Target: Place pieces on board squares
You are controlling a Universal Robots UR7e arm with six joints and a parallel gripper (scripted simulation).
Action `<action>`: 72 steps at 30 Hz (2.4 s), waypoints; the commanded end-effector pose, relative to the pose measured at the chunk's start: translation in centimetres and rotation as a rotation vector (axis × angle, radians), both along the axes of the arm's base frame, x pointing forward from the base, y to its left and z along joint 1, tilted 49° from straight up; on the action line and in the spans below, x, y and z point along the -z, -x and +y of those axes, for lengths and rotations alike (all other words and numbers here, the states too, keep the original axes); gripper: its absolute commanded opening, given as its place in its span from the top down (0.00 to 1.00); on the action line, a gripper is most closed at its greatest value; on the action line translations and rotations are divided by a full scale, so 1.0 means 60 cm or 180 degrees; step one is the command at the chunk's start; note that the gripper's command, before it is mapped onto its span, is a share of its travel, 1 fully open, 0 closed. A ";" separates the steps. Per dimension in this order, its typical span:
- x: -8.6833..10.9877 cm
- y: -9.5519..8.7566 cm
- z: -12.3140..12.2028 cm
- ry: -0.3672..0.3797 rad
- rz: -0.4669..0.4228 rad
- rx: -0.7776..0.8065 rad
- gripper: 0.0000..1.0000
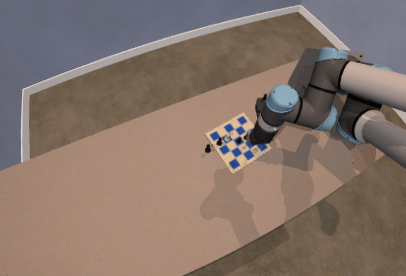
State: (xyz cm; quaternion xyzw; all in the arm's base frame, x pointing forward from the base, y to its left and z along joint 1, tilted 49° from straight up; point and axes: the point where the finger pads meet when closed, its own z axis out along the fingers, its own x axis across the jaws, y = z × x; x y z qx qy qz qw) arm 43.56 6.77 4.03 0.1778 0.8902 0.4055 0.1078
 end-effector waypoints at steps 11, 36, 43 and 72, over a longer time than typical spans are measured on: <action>-0.003 -0.039 -0.031 -0.0478 0.1018 0.0977 0.00; -0.010 -0.132 -0.081 -0.1463 0.3003 0.2874 0.00; -0.011 -0.166 -0.097 -0.1768 0.3617 0.3460 0.00; -0.005 -0.253 -0.138 -0.2472 0.5027 0.4807 0.00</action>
